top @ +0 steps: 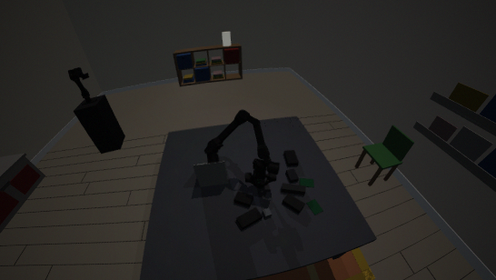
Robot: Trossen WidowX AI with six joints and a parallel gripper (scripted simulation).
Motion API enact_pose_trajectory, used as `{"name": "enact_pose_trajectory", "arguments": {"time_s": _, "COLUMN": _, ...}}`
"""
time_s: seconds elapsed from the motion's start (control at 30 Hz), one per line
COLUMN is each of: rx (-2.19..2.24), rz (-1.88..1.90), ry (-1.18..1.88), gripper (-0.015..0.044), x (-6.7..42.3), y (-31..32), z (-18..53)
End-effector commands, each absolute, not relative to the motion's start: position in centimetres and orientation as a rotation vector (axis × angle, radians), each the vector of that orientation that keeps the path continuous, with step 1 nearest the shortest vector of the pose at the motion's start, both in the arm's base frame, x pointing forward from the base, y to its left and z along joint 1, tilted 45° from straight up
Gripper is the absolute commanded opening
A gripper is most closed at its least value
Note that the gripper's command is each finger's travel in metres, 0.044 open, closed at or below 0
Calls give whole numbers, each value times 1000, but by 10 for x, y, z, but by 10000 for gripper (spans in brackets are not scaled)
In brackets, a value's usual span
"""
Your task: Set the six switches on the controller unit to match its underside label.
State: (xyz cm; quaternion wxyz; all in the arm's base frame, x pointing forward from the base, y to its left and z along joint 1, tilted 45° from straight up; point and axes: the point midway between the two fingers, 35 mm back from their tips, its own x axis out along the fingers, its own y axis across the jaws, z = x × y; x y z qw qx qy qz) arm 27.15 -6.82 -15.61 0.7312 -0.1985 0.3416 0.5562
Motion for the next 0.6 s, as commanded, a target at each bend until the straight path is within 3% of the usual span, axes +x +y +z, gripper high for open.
{"name": "enact_pose_trajectory", "arguments": {"time_s": 0.0, "rx": -428, "rz": 1224, "ry": 749, "gripper": 338, "x": 271, "y": -67, "z": -156}}
{"name": "enact_pose_trajectory", "arguments": {"time_s": 0.13, "rx": -437, "rz": 1224, "ry": 751, "gripper": 338, "x": 271, "y": -69, "z": -156}}
{"name": "enact_pose_trajectory", "arguments": {"time_s": 0.27, "rx": -436, "rz": 1224, "ry": 752, "gripper": 440, "x": 271, "y": -68, "z": -156}}
{"name": "enact_pose_trajectory", "arguments": {"time_s": 0.57, "rx": -436, "rz": 1224, "ry": 752, "gripper": 440, "x": 272, "y": -68, "z": -154}}
